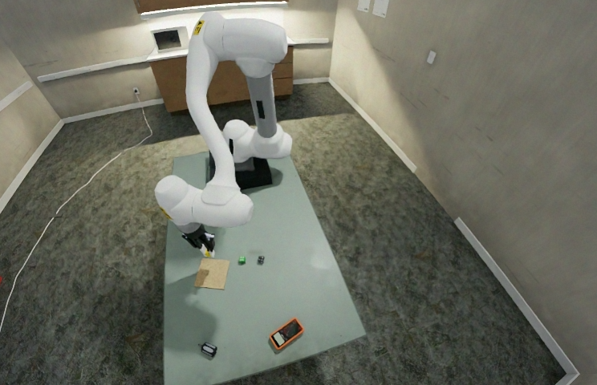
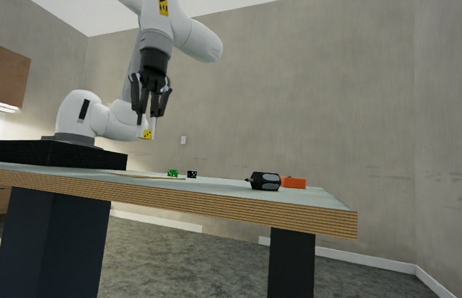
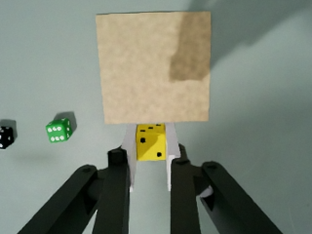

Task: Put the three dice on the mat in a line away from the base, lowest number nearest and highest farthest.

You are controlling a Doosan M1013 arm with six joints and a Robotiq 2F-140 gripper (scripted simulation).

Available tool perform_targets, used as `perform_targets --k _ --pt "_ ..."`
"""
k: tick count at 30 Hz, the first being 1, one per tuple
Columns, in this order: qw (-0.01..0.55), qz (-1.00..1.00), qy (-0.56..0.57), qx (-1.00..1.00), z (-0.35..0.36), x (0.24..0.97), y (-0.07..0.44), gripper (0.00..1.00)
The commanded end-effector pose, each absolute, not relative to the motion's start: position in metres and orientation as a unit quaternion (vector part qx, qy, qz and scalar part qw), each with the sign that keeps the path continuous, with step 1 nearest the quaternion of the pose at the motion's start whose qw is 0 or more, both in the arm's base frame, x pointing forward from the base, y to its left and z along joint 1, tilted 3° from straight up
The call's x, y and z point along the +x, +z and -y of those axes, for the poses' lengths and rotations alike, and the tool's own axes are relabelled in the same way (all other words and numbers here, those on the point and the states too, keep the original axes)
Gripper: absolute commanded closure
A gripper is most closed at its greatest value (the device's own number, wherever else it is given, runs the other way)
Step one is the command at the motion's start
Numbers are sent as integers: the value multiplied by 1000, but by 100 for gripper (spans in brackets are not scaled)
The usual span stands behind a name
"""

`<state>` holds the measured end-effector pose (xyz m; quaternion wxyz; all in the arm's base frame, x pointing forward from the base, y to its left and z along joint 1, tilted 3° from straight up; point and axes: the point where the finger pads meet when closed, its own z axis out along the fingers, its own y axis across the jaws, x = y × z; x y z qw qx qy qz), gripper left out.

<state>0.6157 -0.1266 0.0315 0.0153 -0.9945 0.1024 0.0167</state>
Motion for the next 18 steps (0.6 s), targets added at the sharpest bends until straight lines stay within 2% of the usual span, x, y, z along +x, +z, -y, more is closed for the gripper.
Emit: perform_targets --k 1,18 --pt "16 -104 16 -994 131 615 32 79" --pt "16 -104 16 -994 130 615 24 79"
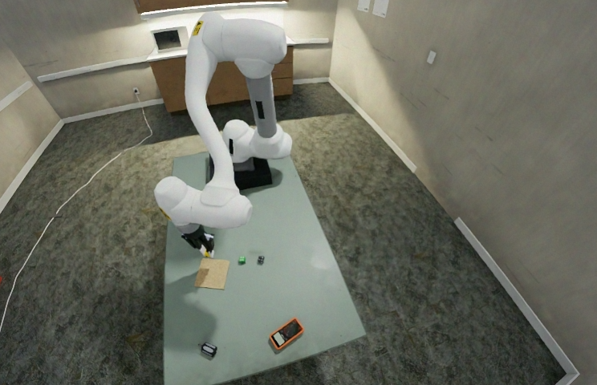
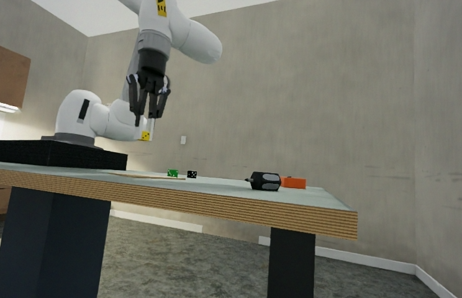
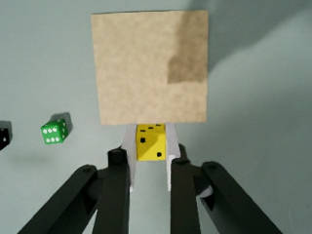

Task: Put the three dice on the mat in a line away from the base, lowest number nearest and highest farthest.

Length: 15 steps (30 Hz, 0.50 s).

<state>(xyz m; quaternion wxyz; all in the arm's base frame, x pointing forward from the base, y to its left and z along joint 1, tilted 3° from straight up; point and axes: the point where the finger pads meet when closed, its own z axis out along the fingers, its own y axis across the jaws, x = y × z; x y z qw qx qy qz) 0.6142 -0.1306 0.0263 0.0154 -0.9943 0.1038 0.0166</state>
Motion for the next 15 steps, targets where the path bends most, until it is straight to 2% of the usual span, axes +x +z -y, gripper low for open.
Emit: perform_targets --k 1,15 --pt "16 -104 16 -994 130 615 24 79" --pt "16 -104 16 -994 128 613 -37 79"
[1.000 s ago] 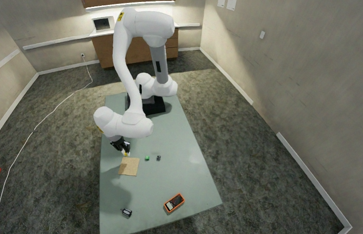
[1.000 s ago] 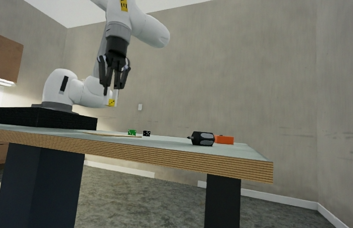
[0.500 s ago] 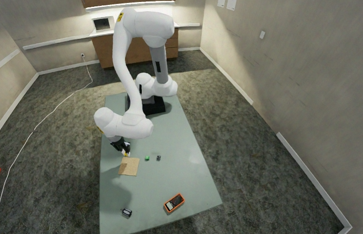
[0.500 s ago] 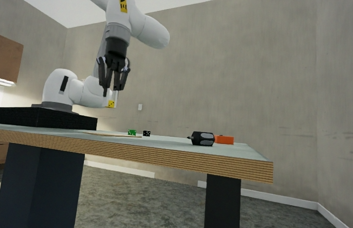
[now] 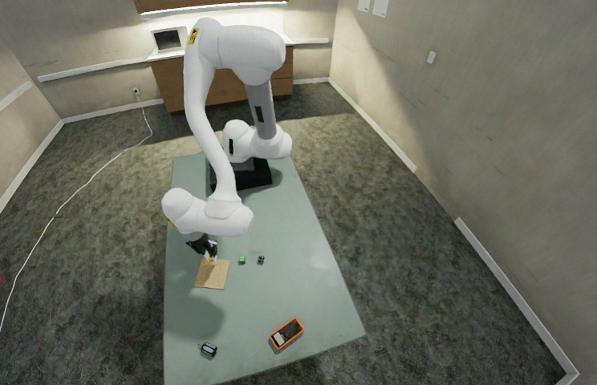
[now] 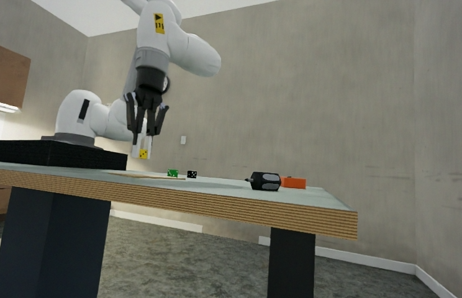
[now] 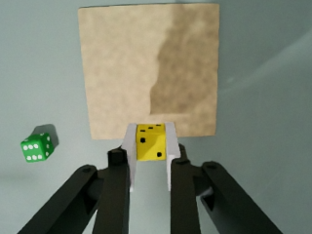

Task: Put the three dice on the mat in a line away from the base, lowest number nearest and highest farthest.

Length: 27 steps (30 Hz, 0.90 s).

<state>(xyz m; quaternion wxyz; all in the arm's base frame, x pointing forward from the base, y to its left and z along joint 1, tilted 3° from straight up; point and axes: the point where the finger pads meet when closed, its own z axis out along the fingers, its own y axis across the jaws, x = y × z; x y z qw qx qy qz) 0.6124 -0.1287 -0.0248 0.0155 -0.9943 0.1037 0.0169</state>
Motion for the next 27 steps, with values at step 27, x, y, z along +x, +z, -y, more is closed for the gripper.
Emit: perform_targets --k 27 --pt "16 -104 16 -994 128 612 -64 79"
